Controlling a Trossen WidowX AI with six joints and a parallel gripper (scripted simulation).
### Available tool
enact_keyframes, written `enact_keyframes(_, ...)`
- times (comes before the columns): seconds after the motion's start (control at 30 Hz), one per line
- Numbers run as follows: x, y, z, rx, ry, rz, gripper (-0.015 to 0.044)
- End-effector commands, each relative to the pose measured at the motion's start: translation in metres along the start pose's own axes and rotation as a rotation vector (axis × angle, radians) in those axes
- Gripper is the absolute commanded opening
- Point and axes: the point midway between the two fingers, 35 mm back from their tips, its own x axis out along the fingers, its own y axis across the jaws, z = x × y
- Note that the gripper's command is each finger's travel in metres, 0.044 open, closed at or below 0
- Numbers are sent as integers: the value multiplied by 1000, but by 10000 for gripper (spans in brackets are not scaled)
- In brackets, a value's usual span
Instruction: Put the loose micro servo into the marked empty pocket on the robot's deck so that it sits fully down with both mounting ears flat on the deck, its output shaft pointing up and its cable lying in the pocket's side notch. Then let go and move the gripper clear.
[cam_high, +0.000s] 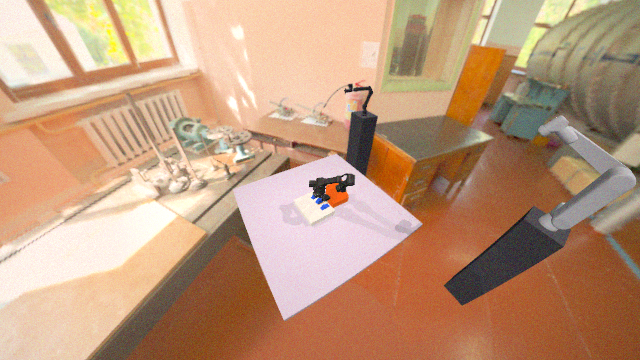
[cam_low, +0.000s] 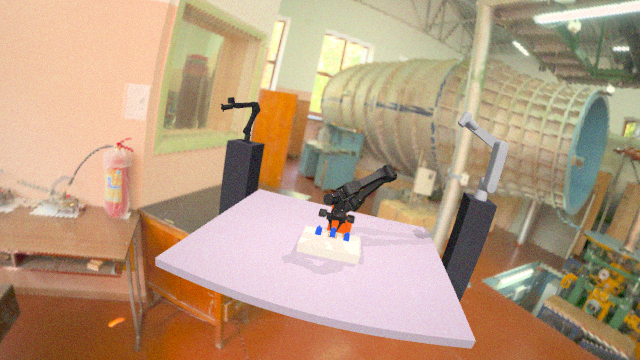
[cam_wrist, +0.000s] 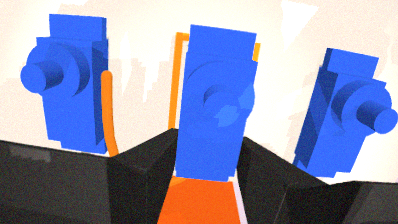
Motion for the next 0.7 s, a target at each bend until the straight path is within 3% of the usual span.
enact_keyframes(0.0,4,0,1,4,-4,4,0)
enact_keyframes(0.5,15,0,1,4,-4,5,0)
enact_keyframes(0.67,13,0,0,4,-4,4,131)
